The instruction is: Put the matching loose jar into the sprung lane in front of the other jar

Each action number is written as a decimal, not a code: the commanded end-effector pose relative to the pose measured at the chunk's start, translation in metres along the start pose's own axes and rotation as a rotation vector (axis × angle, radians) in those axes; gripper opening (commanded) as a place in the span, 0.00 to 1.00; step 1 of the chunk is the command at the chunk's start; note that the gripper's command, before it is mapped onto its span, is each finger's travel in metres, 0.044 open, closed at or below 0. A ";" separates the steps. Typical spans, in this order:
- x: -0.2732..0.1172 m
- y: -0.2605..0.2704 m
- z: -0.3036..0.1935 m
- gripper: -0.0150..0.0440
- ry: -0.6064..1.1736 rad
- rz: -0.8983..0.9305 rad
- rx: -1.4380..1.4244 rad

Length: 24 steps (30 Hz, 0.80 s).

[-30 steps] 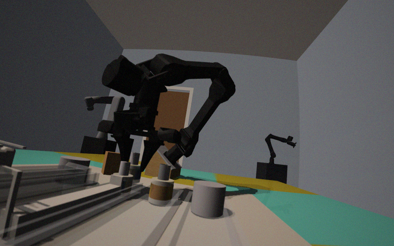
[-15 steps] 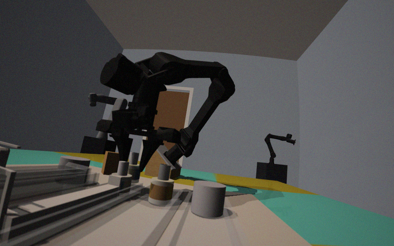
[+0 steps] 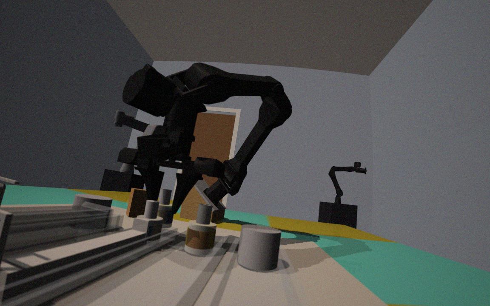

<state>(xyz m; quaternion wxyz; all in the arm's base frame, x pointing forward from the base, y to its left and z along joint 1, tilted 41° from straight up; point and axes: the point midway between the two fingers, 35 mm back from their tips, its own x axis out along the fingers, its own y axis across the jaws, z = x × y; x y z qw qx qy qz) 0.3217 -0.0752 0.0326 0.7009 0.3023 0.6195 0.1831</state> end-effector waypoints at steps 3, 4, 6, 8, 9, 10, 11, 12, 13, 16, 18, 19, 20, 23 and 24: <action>-0.004 0.001 0.010 0.25 -0.025 0.001 -0.012; -0.005 0.002 0.011 0.25 -0.026 0.001 -0.012; -0.005 0.002 0.011 0.25 -0.026 0.001 -0.012; -0.005 0.002 0.012 0.25 -0.026 0.001 -0.012; -0.005 0.002 0.012 0.25 -0.026 0.001 -0.012; -0.005 0.002 0.013 0.25 -0.026 0.001 -0.012; -0.005 0.002 0.013 0.25 -0.026 0.001 -0.012; -0.006 0.002 0.013 0.25 -0.026 0.001 -0.012; -0.006 0.002 0.014 0.25 -0.026 0.001 -0.013; -0.006 0.002 0.015 0.25 -0.026 0.001 -0.013; -0.006 0.002 0.015 0.25 -0.026 0.001 -0.013; -0.006 0.002 0.015 0.25 -0.026 0.001 -0.013; -0.006 0.002 0.015 0.25 -0.026 0.001 -0.013; -0.006 0.002 0.015 0.25 -0.026 0.001 -0.013; -0.005 0.002 0.015 0.25 -0.026 0.001 -0.013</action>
